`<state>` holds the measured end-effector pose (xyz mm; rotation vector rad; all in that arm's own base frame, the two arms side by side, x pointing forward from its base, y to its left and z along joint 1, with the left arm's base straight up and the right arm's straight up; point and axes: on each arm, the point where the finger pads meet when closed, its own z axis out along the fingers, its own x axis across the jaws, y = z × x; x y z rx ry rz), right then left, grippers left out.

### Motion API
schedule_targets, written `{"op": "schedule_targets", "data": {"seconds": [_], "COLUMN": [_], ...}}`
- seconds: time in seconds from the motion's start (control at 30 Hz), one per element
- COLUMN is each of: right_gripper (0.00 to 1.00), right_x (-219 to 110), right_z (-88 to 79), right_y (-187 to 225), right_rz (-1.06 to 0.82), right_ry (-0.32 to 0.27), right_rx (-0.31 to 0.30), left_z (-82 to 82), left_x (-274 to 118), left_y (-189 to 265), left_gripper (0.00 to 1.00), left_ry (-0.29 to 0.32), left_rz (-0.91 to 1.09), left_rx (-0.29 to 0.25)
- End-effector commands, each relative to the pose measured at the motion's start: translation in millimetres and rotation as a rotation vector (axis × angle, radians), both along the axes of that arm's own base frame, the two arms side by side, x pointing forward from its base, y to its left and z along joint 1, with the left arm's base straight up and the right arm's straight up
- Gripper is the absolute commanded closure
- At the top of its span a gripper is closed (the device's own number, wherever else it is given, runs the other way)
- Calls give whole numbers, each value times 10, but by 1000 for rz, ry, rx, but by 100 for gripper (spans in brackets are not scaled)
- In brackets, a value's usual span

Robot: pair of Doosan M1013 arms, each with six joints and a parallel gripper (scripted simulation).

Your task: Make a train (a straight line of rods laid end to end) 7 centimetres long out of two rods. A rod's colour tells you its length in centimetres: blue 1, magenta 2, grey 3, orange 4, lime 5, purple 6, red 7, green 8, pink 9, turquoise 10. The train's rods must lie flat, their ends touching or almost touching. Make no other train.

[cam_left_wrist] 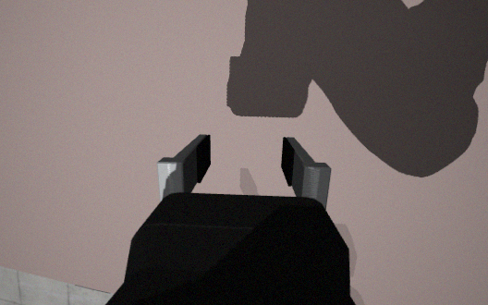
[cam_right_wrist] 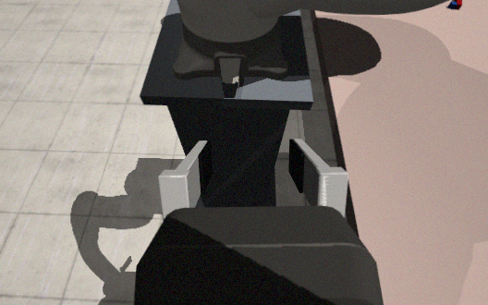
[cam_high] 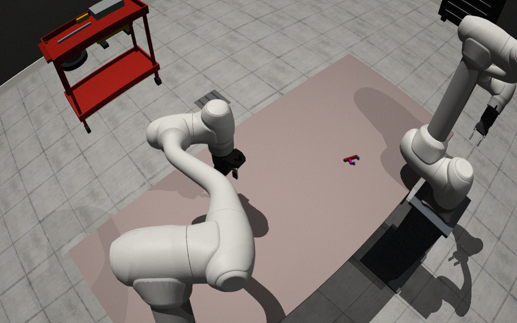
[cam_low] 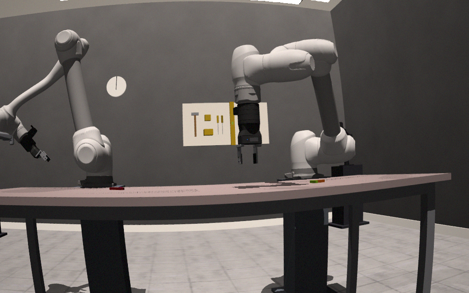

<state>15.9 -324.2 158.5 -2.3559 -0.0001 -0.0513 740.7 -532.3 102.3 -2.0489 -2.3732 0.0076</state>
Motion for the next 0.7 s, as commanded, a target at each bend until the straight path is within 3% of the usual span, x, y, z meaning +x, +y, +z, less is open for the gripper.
{"op": "schedule_targets", "data": {"seconds": [0.0,0.13,0.17,0.67], "right_gripper": [0,0,0,0], "right_x": [1,1,1,1], "right_z": [3,3,3,3], "right_y": [-2,-2,-2,-2], "right_rz": [0,0,0,0], "right_ry": [0,0,0,0], "right_rx": [-1,-1,-1,-1], "left_z": [5,-3,-17,-114], "left_x": [8,1,-17,-262], "left_y": [355,544,799,2062], "left_gripper": [0,0,0,0], "left_ry": [-10,-10,-10,-9], "left_rz": [167,254,371,958], "left_rx": [-1,0,0,2]}}
